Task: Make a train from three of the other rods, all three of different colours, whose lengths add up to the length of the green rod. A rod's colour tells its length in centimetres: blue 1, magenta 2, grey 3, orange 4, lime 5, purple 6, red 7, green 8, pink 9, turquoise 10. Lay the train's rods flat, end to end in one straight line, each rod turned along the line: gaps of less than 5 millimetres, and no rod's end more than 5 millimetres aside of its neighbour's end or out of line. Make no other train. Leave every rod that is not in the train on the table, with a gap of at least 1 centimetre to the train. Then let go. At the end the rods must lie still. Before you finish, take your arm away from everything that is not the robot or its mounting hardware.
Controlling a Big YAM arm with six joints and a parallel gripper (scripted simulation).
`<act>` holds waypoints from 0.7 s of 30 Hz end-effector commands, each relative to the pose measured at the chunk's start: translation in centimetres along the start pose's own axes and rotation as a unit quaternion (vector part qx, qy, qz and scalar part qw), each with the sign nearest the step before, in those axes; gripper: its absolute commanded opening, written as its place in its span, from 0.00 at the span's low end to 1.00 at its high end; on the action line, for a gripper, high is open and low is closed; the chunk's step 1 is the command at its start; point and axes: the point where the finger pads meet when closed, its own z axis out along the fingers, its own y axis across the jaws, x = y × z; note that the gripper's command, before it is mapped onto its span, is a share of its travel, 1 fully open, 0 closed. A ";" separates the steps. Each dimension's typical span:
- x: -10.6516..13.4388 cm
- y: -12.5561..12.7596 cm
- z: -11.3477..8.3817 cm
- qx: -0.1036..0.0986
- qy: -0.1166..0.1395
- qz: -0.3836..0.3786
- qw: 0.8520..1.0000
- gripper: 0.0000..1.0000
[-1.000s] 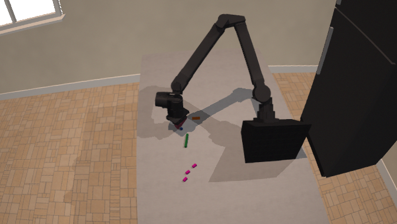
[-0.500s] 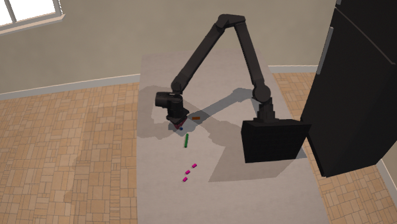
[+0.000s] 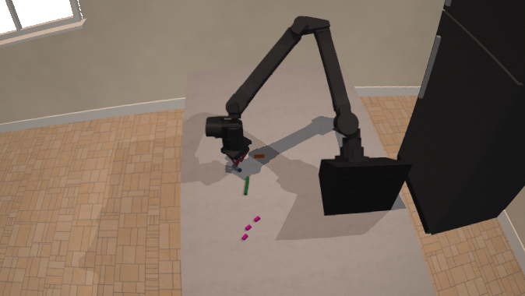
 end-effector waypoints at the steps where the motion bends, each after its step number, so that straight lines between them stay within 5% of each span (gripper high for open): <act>1: -2.4 1.4 -4.6 -0.022 -0.032 0.025 0.999 0.23; 6: -2.4 1.4 -7.1 -0.024 -0.032 0.025 0.999 0.23; 17: -2.2 1.4 -8.5 -0.026 -0.031 0.027 0.999 0.23; 18: -2.2 1.5 -8.5 -0.027 -0.032 0.028 0.999 1.00; 21: -2.2 1.5 -8.5 -0.027 -0.032 0.028 0.999 1.00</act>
